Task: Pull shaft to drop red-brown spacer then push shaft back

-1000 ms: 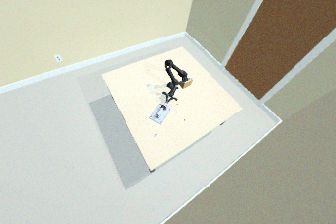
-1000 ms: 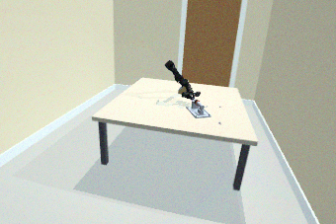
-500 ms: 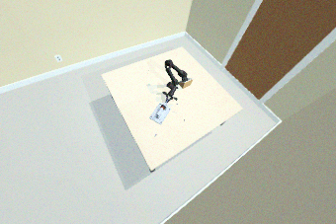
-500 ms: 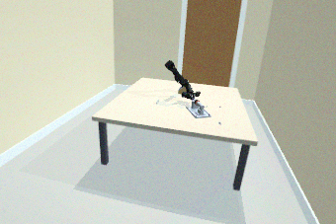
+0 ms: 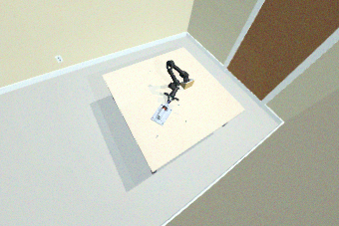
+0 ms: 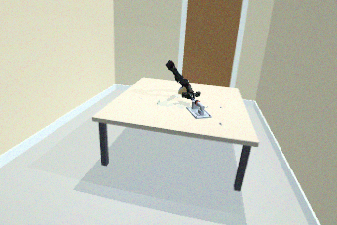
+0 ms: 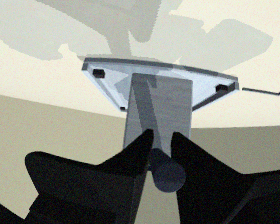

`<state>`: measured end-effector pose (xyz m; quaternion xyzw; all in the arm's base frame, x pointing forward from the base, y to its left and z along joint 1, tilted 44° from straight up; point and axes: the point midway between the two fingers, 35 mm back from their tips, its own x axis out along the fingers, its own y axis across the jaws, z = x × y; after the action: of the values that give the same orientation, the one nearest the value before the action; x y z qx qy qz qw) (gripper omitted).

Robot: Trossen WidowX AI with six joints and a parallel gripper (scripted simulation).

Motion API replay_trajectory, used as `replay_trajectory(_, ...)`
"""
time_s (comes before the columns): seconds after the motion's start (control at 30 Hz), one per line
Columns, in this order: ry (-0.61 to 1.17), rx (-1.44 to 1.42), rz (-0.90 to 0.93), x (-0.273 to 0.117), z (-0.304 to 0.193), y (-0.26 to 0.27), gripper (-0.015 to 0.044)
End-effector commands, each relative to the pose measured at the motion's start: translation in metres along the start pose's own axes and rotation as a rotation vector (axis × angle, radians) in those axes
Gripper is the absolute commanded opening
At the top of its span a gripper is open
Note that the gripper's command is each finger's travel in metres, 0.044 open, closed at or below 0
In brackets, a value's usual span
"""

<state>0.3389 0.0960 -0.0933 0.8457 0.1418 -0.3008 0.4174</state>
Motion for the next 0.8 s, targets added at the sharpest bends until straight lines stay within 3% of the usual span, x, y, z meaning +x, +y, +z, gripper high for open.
replay_trajectory(0.0,-0.001,-0.004,0.002,-0.0008,0.0006,0.0005,0.0000)
replay_trajectory(0.77,-0.001,-0.004,0.002,-0.0025,0.0016,0.0005,0.0000)
